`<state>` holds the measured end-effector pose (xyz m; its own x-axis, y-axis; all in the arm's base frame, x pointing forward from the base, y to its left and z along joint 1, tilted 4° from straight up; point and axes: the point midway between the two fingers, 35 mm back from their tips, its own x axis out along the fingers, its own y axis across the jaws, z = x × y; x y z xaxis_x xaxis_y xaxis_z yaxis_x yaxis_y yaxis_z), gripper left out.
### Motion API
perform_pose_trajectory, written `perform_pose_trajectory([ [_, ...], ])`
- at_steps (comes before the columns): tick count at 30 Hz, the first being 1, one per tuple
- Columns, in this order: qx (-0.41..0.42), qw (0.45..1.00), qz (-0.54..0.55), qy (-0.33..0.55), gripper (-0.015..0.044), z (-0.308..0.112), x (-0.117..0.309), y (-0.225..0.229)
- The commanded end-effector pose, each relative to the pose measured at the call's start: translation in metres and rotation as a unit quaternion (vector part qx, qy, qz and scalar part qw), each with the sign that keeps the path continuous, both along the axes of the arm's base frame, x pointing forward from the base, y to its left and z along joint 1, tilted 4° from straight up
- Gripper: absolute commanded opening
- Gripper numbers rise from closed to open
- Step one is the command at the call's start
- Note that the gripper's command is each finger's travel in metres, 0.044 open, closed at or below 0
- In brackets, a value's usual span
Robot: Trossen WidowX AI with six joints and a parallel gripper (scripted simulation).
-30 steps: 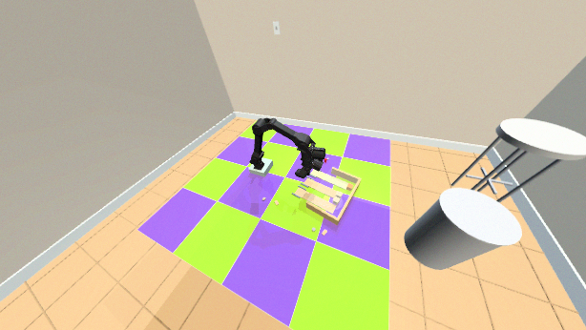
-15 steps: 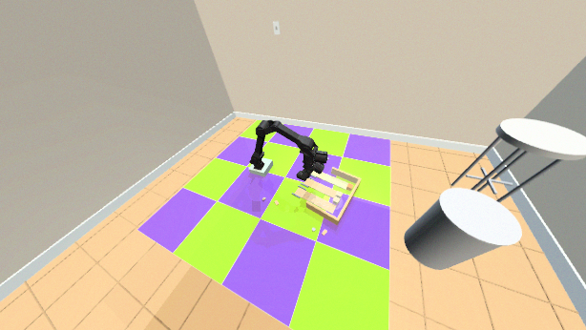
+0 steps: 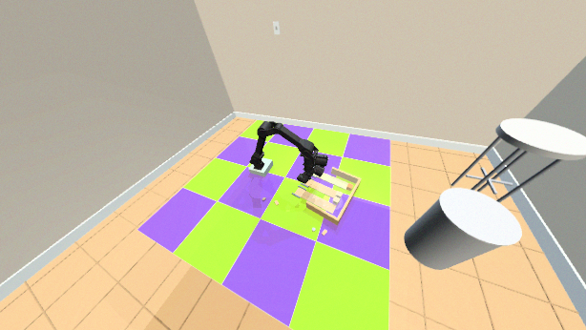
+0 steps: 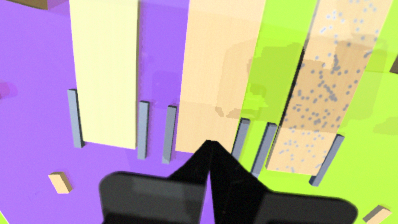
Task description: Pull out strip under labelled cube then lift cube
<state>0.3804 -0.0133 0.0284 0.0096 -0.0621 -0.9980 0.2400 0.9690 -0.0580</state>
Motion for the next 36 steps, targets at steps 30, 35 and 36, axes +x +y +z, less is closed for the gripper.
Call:
perform_pose_trajectory([
  [30,0.002,1.0,-0.002,0.002,0.0,-0.034,-0.002,0.001],
  [35,0.002,1.0,-0.002,0.002,0.0,-0.034,-0.002,0.001],
  [36,0.002,1.0,-0.002,0.002,0.0,-0.034,-0.002,0.001],
])
